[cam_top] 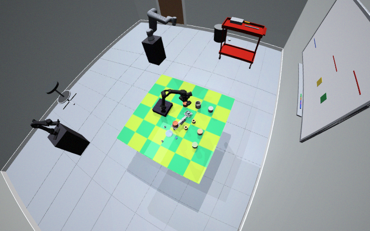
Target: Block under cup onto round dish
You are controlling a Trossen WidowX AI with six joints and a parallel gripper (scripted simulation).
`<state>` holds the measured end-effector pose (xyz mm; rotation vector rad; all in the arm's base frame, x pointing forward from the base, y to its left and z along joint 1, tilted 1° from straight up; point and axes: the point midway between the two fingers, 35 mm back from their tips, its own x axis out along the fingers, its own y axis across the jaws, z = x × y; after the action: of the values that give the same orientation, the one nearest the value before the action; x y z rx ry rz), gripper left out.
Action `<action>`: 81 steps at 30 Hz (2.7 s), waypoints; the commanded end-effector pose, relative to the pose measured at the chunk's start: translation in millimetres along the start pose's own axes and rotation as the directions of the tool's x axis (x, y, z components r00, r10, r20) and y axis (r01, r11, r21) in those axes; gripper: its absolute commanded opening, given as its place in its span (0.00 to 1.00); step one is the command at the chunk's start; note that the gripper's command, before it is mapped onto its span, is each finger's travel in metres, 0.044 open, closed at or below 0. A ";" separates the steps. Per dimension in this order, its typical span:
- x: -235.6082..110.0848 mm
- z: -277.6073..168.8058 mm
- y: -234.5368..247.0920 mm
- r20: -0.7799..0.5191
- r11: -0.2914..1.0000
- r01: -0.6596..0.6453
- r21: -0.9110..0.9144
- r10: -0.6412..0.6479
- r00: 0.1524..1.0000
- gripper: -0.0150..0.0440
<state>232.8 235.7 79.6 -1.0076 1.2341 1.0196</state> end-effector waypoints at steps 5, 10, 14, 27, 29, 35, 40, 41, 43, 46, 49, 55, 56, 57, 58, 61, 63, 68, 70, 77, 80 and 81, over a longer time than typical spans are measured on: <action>-2.8 -39.5 -74.2 -0.014 0.970 0.008 0.244 -0.005 1.000 0.69; -1.3 -68.6 -110.0 -0.027 0.926 0.011 0.378 -0.001 1.000 0.69; -1.2 -69.8 -111.3 -0.028 0.924 0.011 0.383 -0.001 1.000 0.69; 14.1 -70.2 -111.3 -0.028 0.924 0.011 0.383 -0.001 1.000 0.69; 16.2 -70.2 -111.4 -0.028 0.924 0.011 0.383 -0.001 1.000 0.69; 26.0 -70.3 -111.6 -0.028 0.924 0.011 0.383 -0.001 1.000 0.69; 34.2 -70.5 -111.6 -0.028 0.924 0.011 0.383 -0.001 1.000 0.69; 35.8 -70.5 -111.6 -0.028 0.924 0.011 0.383 -0.001 1.000 0.69; 39.0 -70.7 -111.6 -0.028 0.924 0.011 0.383 -0.001 1.000 0.69; 43.8 -70.9 -111.4 -0.028 0.924 0.011 0.383 -0.001 1.000 0.69; 48.7 -71.2 -111.2 -0.028 0.924 0.011 0.383 -0.001 1.000 0.69; 51.0 -71.3 -111.1 -0.028 0.924 0.011 0.383 -0.001 1.000 0.61; 51.0 -71.3 -111.1 -0.028 0.924 0.011 0.383 -0.001 1.000 0.56; 51.0 -71.3 -111.1 -0.028 0.924 0.011 0.383 -0.001 1.000 0.55; 51.0 -71.3 -111.1 -0.028 0.924 0.011 0.383 -0.001 1.000 0.54; 51.0 -71.3 -111.1 -0.028 0.924 0.011 0.383 -0.001 1.000 0.50; 51.0 -71.3 -111.1 -0.028 0.924 0.011 0.383 -0.001 1.000 0.48; 51.0 -71.3 -111.1 -0.028 0.924 0.011 0.383 -0.001 1.000 0.39; 47.1 -70.8 -111.6 -0.028 0.924 0.011 0.383 -0.001 1.000 0.30; 4.1 -67.5 -114.4 -0.028 0.924 0.012 0.383 -0.001 1.000 0.25; -15.3 -67.4 -113.9 -0.028 0.924 0.012 0.383 -0.001 1.000 0.25; -21.8 -67.5 -113.5 -0.028 0.924 0.012 0.383 -0.001 1.000 0.25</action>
<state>326.4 142.3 78.7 -0.7218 1.3880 0.7252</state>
